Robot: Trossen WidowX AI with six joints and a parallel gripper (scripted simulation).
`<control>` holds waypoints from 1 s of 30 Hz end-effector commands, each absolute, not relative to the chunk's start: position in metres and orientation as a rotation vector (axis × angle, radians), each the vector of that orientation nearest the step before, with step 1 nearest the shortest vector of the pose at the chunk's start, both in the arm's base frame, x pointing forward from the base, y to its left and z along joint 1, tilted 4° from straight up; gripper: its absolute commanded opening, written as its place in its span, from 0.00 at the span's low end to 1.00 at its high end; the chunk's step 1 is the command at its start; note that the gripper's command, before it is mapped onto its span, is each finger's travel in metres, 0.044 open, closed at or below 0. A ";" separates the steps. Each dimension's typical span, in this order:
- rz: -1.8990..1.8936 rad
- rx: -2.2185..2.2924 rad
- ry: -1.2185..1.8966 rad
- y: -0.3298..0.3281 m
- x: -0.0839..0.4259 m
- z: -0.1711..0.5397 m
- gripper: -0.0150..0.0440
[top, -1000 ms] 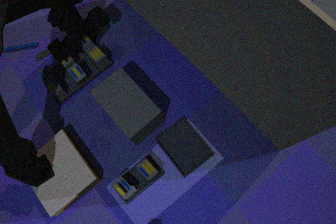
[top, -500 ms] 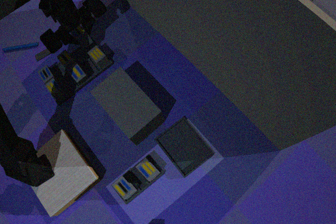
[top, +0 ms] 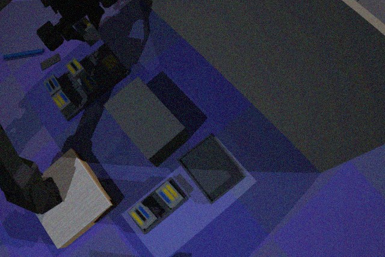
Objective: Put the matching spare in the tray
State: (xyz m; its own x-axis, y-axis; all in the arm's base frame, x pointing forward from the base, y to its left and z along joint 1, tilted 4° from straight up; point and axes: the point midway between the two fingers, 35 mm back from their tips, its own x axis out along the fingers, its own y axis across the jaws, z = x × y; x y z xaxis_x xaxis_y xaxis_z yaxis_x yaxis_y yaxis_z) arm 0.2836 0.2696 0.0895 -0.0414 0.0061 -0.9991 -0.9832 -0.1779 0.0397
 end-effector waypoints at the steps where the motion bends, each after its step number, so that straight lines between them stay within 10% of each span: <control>1: 1.378 -1.315 1.131 0.269 0.288 0.108 0.25; 30: 1.369 -1.323 1.133 0.173 0.351 0.147 0.25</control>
